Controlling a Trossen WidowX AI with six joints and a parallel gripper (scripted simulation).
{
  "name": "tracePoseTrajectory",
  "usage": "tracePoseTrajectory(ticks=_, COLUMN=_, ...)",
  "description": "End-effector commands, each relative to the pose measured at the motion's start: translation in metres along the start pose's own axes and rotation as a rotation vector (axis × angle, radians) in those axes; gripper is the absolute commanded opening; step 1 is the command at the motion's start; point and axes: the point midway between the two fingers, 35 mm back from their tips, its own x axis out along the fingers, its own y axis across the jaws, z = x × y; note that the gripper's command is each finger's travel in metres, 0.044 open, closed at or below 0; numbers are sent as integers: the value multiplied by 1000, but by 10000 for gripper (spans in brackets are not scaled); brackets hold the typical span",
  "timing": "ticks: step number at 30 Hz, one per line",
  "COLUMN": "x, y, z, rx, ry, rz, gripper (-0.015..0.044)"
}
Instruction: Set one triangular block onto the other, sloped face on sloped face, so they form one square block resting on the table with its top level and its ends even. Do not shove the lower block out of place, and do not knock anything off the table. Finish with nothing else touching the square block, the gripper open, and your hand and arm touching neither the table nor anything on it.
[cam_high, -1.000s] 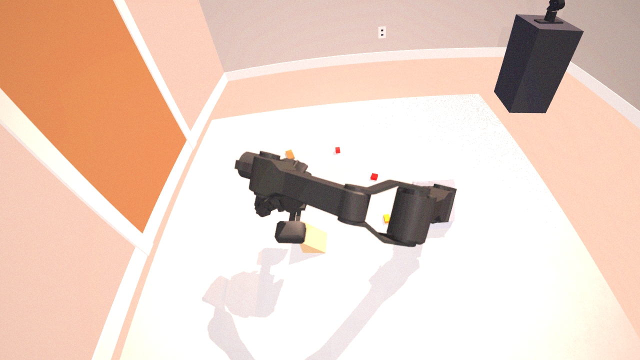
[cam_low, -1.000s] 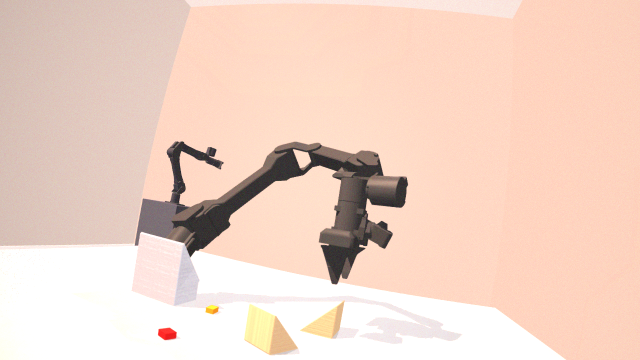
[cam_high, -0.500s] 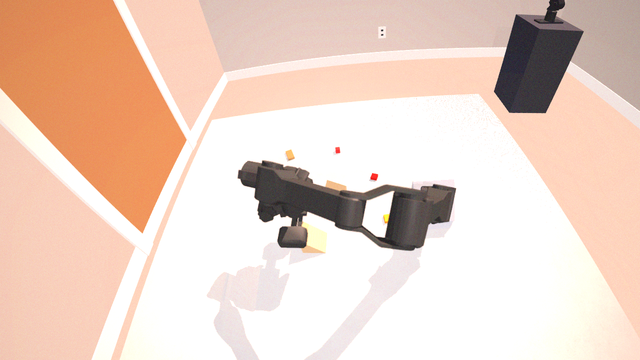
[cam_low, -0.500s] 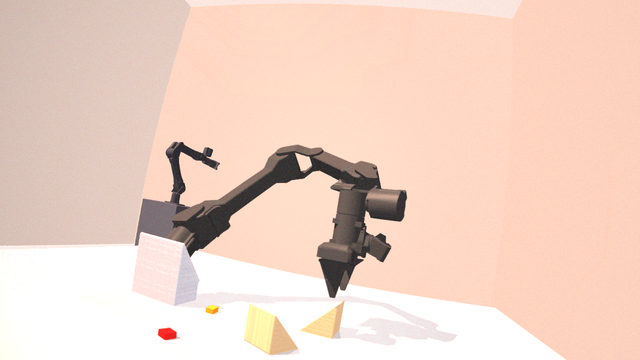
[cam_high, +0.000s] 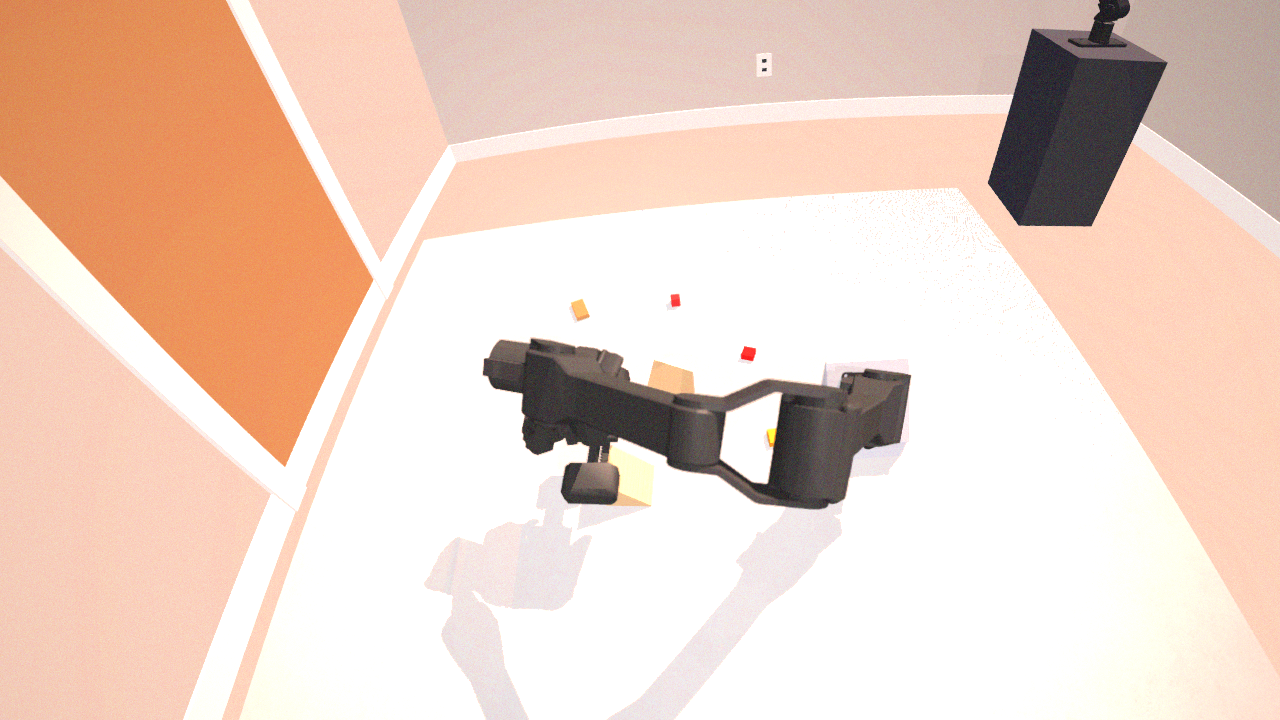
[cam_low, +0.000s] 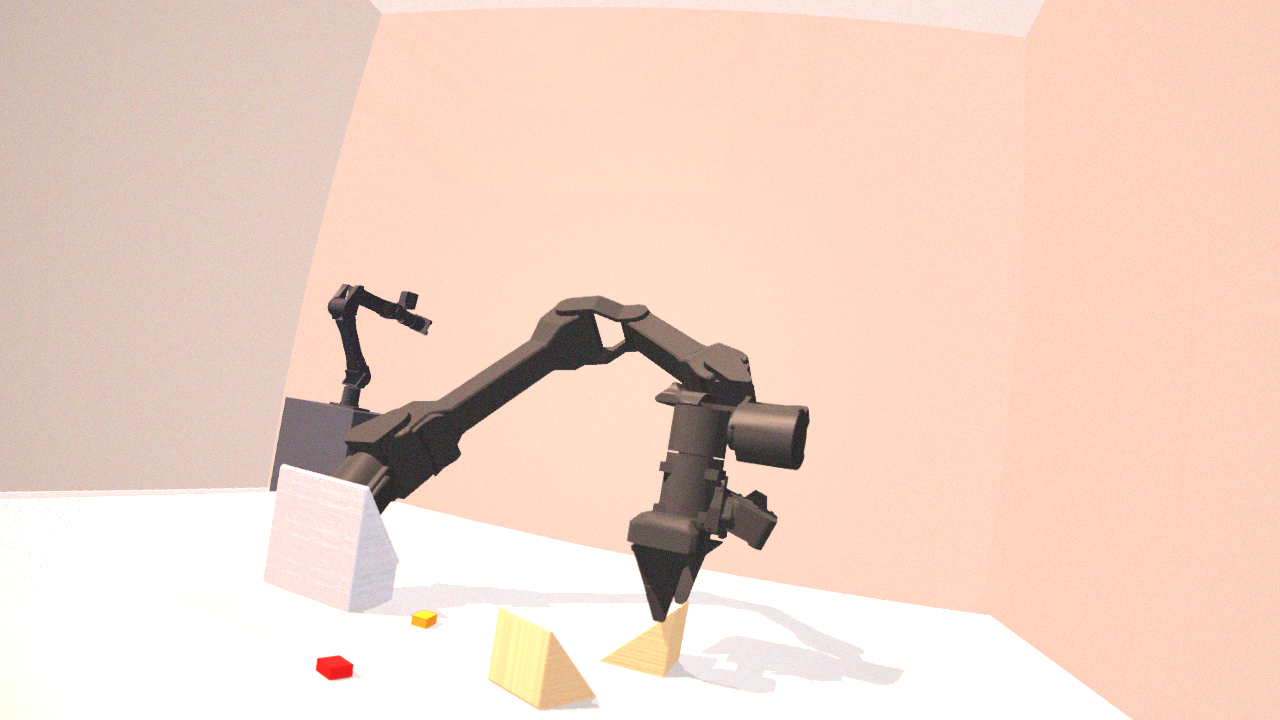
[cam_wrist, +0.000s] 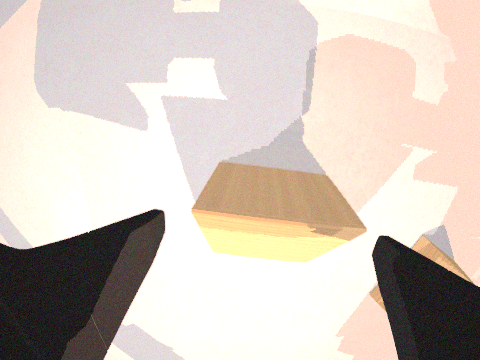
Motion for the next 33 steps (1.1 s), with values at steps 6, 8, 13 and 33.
tracePoseTrajectory(ticks=6, x=17, y=-1, z=-3, rx=6, ry=6, rz=6, gripper=440)
tracePoseTrajectory(ticks=8, x=21, y=-1, z=-4, rx=6, ry=6, rz=6, gripper=440)
tracePoseTrajectory(ticks=13, x=29, y=-1, z=-5, rx=6, ry=6, rz=8, gripper=440)
tracePoseTrajectory(ticks=33, x=50, y=-2, z=-10, rx=6, ry=7, rz=12, gripper=309)
